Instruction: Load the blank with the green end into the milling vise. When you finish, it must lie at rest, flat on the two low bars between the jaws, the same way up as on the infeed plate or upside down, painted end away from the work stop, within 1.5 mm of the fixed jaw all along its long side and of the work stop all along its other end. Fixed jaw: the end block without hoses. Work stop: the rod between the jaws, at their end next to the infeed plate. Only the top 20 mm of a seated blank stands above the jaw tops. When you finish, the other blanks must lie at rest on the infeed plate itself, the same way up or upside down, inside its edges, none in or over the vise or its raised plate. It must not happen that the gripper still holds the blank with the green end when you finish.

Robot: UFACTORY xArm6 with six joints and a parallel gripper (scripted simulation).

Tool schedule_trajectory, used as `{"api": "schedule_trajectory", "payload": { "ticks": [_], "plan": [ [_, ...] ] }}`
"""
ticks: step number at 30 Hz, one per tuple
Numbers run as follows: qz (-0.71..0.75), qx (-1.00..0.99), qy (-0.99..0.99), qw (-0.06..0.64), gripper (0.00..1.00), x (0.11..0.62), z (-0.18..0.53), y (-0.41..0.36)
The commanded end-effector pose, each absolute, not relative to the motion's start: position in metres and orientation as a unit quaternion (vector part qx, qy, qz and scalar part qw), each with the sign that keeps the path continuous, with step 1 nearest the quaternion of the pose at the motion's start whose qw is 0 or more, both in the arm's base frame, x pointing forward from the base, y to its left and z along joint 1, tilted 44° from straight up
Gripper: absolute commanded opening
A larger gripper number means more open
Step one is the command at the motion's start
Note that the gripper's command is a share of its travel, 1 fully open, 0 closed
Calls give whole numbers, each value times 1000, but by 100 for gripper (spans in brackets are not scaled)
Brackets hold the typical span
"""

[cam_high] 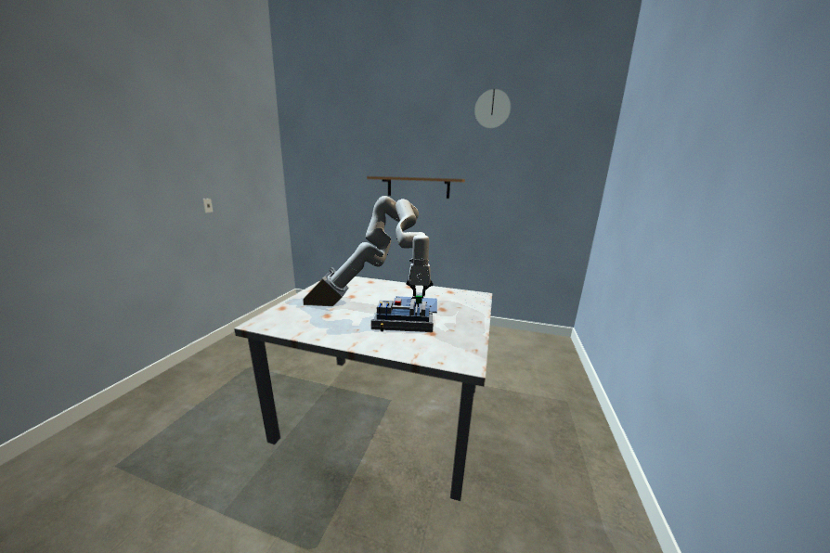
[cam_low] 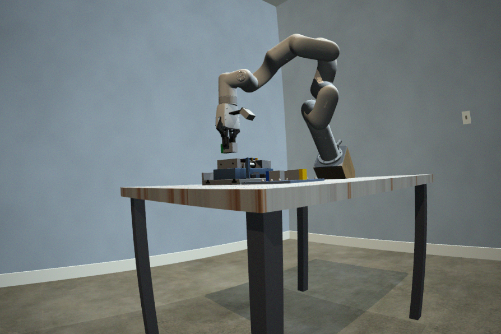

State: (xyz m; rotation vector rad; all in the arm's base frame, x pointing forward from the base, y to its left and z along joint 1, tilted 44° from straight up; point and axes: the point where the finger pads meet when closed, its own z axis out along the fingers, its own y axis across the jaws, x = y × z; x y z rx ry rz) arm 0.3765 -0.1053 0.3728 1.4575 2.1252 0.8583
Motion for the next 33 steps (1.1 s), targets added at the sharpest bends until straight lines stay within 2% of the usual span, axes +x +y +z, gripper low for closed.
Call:
{"api": "schedule_trajectory", "payload": {
  "ticks": [1,33],
  "plan": [
    [309,524,765,213,0,376,374,-105],
    [309,524,765,213,0,372,372,-100]
  ]
}}
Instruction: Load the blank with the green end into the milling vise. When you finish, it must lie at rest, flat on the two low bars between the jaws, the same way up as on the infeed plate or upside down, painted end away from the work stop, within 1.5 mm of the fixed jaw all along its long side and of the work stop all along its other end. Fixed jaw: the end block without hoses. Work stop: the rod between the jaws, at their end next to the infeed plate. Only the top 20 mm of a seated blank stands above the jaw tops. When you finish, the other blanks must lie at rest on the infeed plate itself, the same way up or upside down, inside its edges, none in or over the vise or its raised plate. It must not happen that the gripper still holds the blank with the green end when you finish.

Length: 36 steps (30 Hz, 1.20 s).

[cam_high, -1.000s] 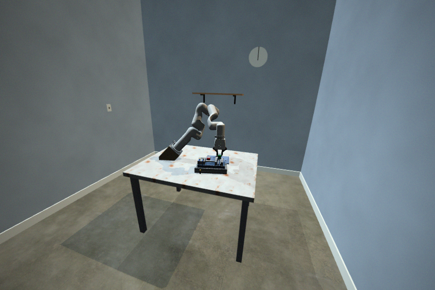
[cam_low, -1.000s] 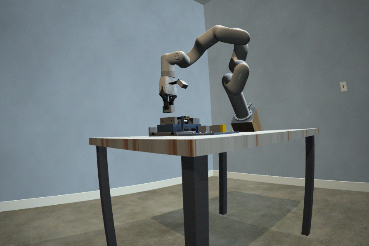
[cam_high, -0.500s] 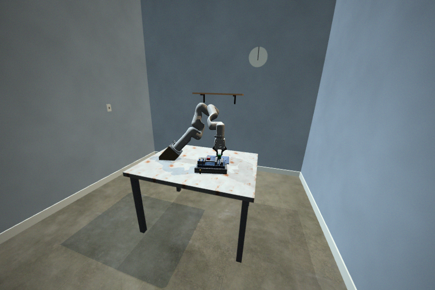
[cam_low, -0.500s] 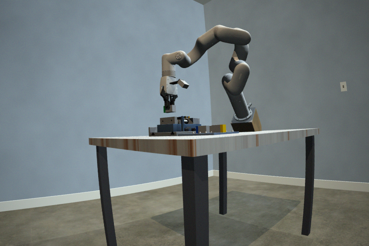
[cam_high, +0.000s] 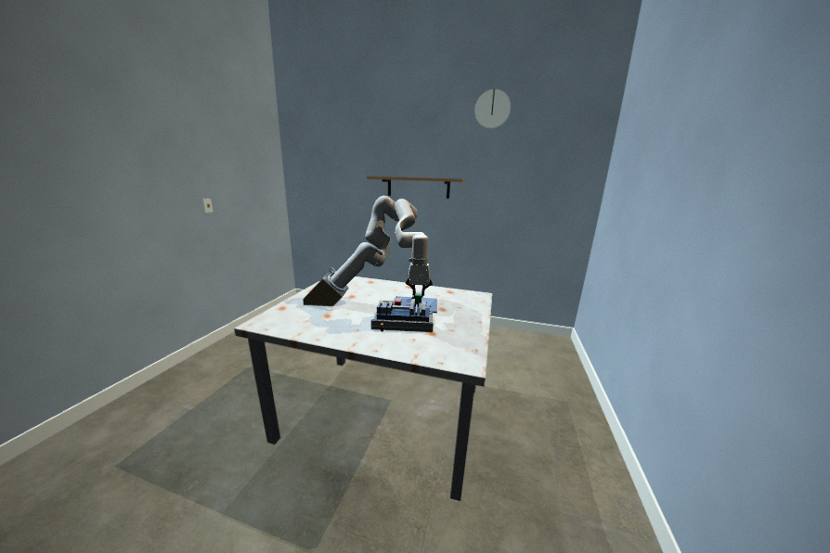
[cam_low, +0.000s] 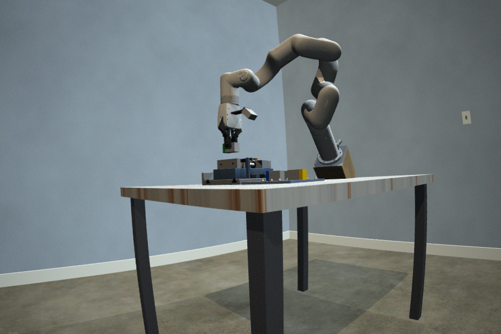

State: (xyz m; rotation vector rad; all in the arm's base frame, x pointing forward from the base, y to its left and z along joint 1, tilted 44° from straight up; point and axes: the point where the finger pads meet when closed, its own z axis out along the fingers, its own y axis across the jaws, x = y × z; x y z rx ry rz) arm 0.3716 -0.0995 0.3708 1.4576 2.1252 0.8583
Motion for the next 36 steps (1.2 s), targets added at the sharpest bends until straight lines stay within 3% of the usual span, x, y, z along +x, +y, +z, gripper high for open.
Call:
{"api": "schedule_trajectory", "payload": {
  "ticks": [1,36],
  "plan": [
    [309,524,765,213,0,372,372,-100],
    [309,524,765,213,0,389,350,-90]
  ]
}}
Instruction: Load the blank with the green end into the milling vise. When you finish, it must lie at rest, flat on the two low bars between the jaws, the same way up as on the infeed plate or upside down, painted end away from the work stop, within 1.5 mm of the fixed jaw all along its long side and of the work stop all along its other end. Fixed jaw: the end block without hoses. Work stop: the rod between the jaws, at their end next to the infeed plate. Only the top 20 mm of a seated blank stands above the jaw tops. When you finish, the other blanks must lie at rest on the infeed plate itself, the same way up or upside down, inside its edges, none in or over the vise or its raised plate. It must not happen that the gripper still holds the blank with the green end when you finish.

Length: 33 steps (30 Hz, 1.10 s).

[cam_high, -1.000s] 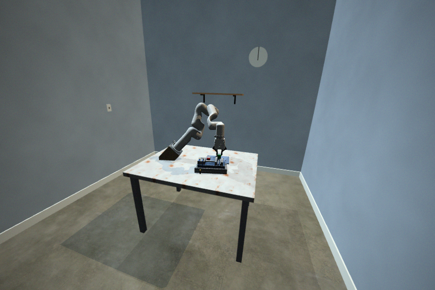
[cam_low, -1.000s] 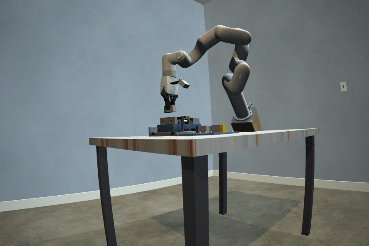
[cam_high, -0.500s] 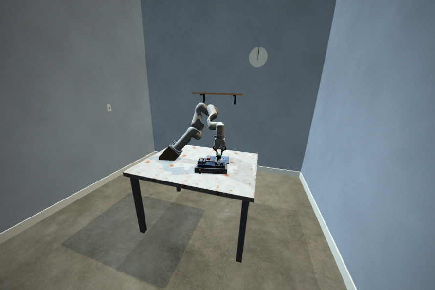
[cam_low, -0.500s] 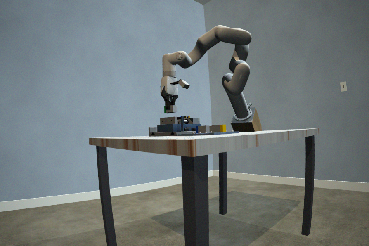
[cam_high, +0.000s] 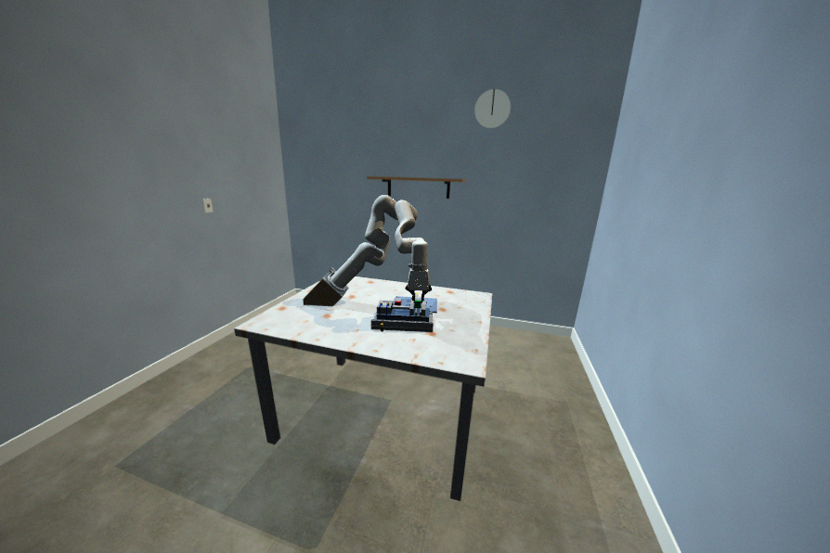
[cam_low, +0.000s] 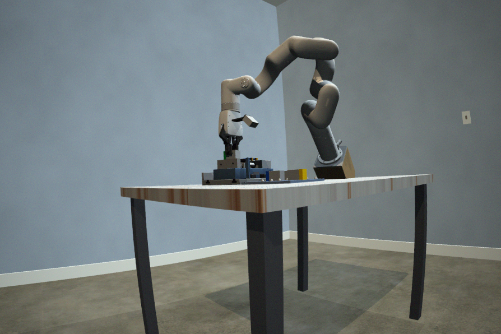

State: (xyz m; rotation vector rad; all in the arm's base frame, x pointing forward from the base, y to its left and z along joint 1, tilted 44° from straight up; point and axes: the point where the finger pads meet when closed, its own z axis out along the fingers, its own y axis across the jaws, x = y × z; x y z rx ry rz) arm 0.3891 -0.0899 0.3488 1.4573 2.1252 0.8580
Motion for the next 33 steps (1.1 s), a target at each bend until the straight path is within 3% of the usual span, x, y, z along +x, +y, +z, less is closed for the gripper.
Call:
{"api": "schedule_trajectory", "payload": {
  "ticks": [1,33],
  "plan": [
    [309,524,765,213,0,389,350,-90],
    [309,524,765,213,0,387,353,-91]
  ]
}}
